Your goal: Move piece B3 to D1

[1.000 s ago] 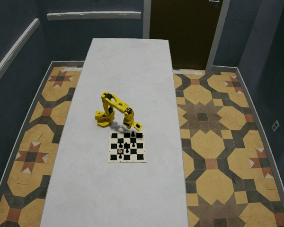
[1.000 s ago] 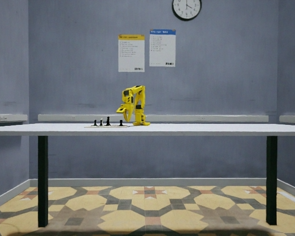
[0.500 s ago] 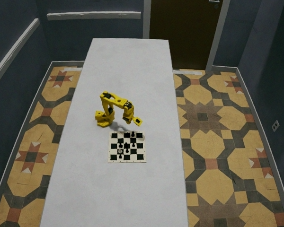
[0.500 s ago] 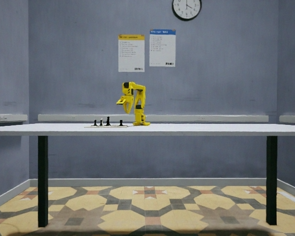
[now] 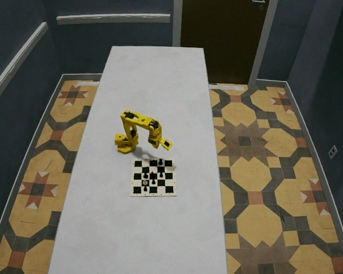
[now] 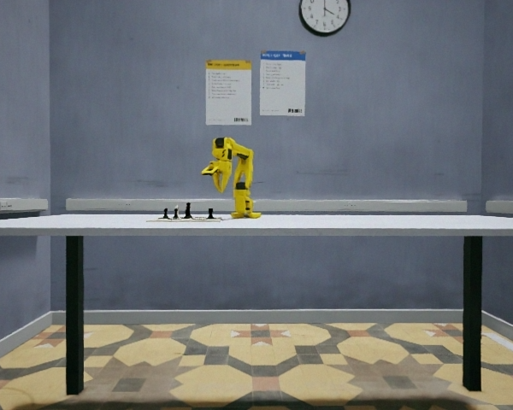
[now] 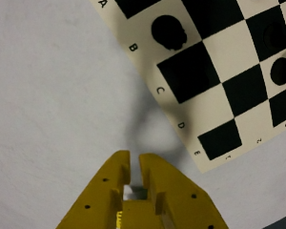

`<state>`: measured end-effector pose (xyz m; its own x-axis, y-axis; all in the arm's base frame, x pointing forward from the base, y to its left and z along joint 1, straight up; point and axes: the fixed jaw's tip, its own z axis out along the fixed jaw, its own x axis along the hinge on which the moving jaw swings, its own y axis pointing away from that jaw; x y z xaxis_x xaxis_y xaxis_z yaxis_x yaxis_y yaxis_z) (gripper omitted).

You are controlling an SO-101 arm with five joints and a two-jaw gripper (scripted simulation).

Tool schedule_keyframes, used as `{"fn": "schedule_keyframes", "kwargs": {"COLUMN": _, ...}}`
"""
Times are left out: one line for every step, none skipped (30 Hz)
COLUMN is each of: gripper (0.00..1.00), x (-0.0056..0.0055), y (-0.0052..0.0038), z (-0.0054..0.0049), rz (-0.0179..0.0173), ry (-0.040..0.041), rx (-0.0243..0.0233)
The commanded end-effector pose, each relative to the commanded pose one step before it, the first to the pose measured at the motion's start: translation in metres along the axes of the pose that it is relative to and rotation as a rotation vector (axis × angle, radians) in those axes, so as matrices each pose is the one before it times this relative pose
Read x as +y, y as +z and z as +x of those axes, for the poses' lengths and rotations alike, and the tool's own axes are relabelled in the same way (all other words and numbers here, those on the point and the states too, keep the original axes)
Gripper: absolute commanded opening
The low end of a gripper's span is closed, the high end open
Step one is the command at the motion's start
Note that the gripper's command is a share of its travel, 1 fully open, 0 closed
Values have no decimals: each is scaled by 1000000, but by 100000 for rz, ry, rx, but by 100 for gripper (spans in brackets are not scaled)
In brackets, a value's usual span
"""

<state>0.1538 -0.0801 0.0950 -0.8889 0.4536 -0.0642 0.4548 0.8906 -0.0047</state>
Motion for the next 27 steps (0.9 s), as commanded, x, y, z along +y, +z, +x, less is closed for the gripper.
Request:
{"fn": "schedule_keyframes", "kwargs": {"gripper": 3, "x": -15607, "y": 1485, "z": -22231, "rz": 823, "ry": 9318, "rx": -6022}}
{"fn": "schedule_keyframes", "kwargs": {"gripper": 4, "x": -6539, "y": 1860, "z": -9037, "rz": 484, "ry": 3458, "rx": -2322}}
{"fn": "schedule_keyframes", "kwargs": {"gripper": 5, "x": -7138, "y": 2354, "z": -9377, "rz": 573, "ry": 3624, "rx": -2440}}
{"fn": "schedule_keyframes", "kwargs": {"gripper": 6, "x": -7395, "y": 2756, "z": -9230, "rz": 639, "ry": 3611, "rx": -2441}}
{"fn": "schedule_keyframes", "kwargs": {"gripper": 7, "x": -7264, "y": 2992, "z": -8621, "rz": 668, "ry": 3420, "rx": -2321}}
{"fn": "schedule_keyframes", "kwargs": {"gripper": 7, "x": -6728, "y": 2998, "z": -7624, "rz": 652, "ry": 3069, "rx": -2094}}
{"fn": "schedule_keyframes", "kwargs": {"gripper": 7, "x": 0, "y": 0, "z": 0, "rz": 0, "ry": 0, "rx": 0}}
{"fn": "schedule_keyframes", "kwargs": {"gripper": 7, "x": 0, "y": 0, "z": 0, "rz": 0, "ry": 0, "rx": 0}}
{"fn": "schedule_keyframes", "kwargs": {"gripper": 8, "x": -5822, "y": 2760, "z": -6333, "rz": 589, "ry": 2586, "rx": -1772}}
{"fn": "schedule_keyframes", "kwargs": {"gripper": 9, "x": -4625, "y": 2295, "z": -4871, "rz": 484, "ry": 2013, "rx": -1386}}
{"fn": "schedule_keyframes", "kwargs": {"gripper": 9, "x": -3270, "y": 1680, "z": -3362, "rz": 350, "ry": 1403, "rx": -968}}
{"fn": "schedule_keyframes", "kwargs": {"gripper": 9, "x": -1926, "y": 1012, "z": -1955, "rz": 210, "ry": 820, "rx": -568}}
{"fn": "schedule_keyframes", "kwargs": {"gripper": 9, "x": -803, "y": 429, "z": -808, "rz": 88, "ry": 340, "rx": -235}}
{"fn": "schedule_keyframes", "kwargs": {"gripper": 9, "x": -126, "y": 67, "z": -129, "rz": 14, "ry": 54, "rx": -38}}
{"fn": "schedule_keyframes", "kwargs": {"gripper": 9, "x": -1, "y": 1, "z": 1, "rz": 0, "ry": 0, "rx": 1}}
{"fn": "schedule_keyframes", "kwargs": {"gripper": 9, "x": 1, "y": -1, "z": -1, "rz": 0, "ry": 0, "rx": -1}}
{"fn": "schedule_keyframes", "kwargs": {"gripper": 9, "x": -1, "y": 1, "z": 1, "rz": 0, "ry": 0, "rx": 1}}
{"fn": "schedule_keyframes", "kwargs": {"gripper": 9, "x": 1, "y": -1, "z": -1, "rz": 0, "ry": 0, "rx": -1}}
{"fn": "schedule_keyframes", "kwargs": {"gripper": 9, "x": -1, "y": 1, "z": 1, "rz": 0, "ry": 0, "rx": 1}}
{"fn": "schedule_keyframes", "kwargs": {"gripper": 9, "x": 1, "y": -1, "z": -1, "rz": 0, "ry": 0, "rx": -1}}
{"fn": "schedule_keyframes", "kwargs": {"gripper": 9, "x": -1, "y": 1, "z": 1, "rz": 0, "ry": 0, "rx": 1}}
{"fn": "schedule_keyframes", "kwargs": {"gripper": 9, "x": 1, "y": -1, "z": -1, "rz": 0, "ry": 0, "rx": -1}}
{"fn": "schedule_keyframes", "kwargs": {"gripper": 9, "x": -1, "y": 1, "z": 1, "rz": 0, "ry": 0, "rx": 1}}
{"fn": "schedule_keyframes", "kwargs": {"gripper": 9, "x": 0, "y": 0, "z": 0, "rz": 0, "ry": 0, "rx": 0}}
{"fn": "schedule_keyframes", "kwargs": {"gripper": 9, "x": 0, "y": 0, "z": 0, "rz": 0, "ry": 0, "rx": 0}}
{"fn": "schedule_keyframes", "kwargs": {"gripper": 9, "x": -18, "y": 60, "z": 22, "rz": 2, "ry": 7, "rx": -1}}
{"fn": "schedule_keyframes", "kwargs": {"gripper": 9, "x": -110, "y": 352, "z": 134, "rz": 12, "ry": 40, "rx": 1}}
